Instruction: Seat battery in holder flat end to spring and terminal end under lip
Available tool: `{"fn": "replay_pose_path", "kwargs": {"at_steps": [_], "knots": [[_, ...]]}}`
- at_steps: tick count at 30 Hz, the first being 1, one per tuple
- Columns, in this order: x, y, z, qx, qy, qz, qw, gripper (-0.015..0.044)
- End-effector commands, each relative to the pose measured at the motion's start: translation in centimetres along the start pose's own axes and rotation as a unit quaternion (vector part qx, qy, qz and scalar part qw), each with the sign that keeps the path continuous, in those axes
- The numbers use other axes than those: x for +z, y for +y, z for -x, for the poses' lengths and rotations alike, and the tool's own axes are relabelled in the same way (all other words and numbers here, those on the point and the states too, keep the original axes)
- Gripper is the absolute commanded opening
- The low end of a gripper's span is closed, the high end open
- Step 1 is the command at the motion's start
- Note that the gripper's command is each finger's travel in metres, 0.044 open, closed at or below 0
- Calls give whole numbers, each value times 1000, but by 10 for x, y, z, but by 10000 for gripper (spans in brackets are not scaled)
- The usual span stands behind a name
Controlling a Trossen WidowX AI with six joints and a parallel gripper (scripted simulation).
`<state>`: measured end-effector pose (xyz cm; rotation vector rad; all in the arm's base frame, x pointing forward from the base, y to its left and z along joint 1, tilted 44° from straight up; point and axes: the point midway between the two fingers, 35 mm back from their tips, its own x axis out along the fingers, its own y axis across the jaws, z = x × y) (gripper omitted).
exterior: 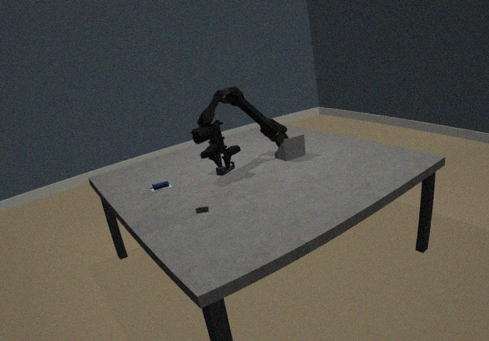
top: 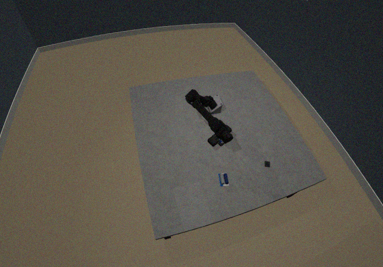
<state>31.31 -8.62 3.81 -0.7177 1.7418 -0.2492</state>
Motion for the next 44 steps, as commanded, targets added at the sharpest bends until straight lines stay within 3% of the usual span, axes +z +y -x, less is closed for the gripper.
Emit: {"fn": "replay_pose_path", "kwargs": {"at_steps": [1, 11, 21, 44], "knots": [[0, 0, 3, 0, 0, -1, 1000, 178], [0, 2, 15, 0, 0, 0, 1000, 178], [0, 13, 81, 2, 0, 1, 1000, 440], [1, 14, 86, 2, 0, 1, 1000, 440]]}}
